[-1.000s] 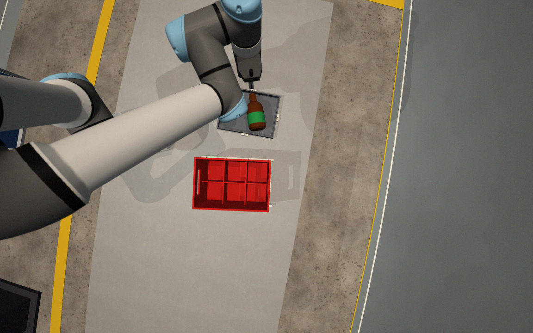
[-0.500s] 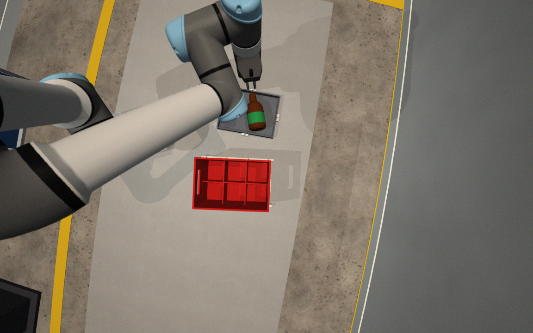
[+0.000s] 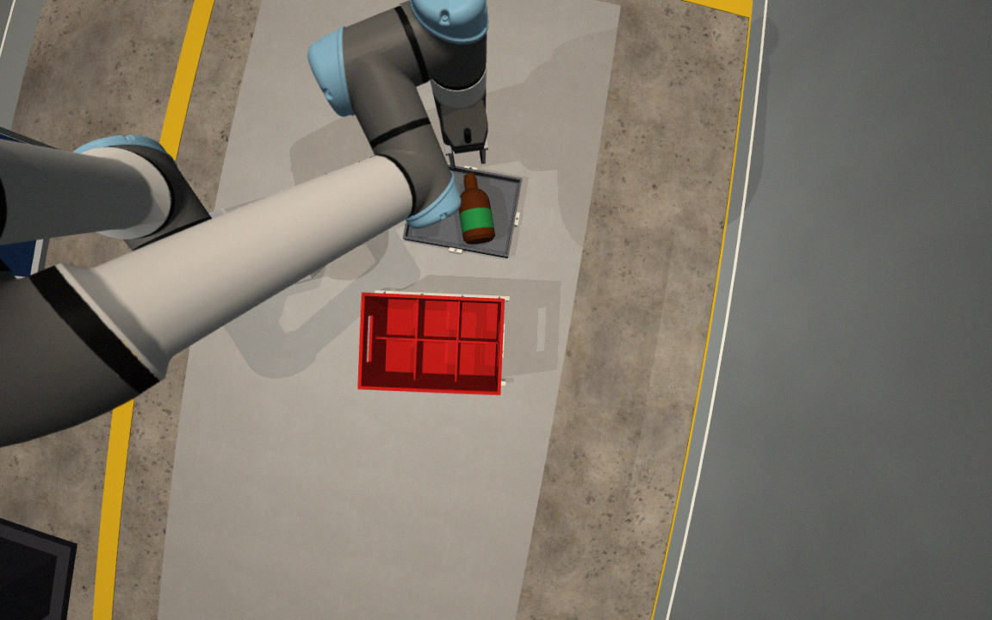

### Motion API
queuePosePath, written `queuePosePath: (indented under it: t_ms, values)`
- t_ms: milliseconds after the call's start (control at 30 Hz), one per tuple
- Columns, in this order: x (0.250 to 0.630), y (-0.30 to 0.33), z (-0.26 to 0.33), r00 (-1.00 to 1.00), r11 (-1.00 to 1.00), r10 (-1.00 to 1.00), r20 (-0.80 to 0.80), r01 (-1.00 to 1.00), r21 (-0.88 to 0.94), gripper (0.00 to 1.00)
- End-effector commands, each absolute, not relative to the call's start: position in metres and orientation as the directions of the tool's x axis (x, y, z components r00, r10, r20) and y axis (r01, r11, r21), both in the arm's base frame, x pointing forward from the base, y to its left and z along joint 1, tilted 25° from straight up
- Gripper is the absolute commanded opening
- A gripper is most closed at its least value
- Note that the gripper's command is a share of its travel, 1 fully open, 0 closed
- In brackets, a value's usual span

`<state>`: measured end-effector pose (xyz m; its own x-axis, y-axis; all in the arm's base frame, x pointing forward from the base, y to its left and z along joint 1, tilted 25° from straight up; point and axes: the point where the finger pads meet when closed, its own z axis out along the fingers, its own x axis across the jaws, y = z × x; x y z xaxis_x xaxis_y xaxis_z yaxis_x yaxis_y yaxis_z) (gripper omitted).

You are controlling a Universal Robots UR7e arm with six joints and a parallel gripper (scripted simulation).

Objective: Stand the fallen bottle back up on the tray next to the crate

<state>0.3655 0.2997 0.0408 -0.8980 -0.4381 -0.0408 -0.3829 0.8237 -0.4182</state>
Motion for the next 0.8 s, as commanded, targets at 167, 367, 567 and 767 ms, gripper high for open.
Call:
queuePosePath:
  t_ms: [167,367,567,767]
  values:
    - [0.3657,0.3001,0.0412,-0.898,0.824,-0.438,-0.042,-0.383,-0.418,1.0]
    - [0.3657,0.3001,0.0412,-0.898,0.824,-0.438,-0.042,-0.383,-0.418,1.0]
    - [0.3659,0.2997,0.0404,-0.898,0.824,-0.438,-0.042,-0.383,-0.418,1.0]
    - [0.3672,0.2977,0.0352,-0.898,0.824,-0.439,-0.043,-0.383,-0.418,1.0]
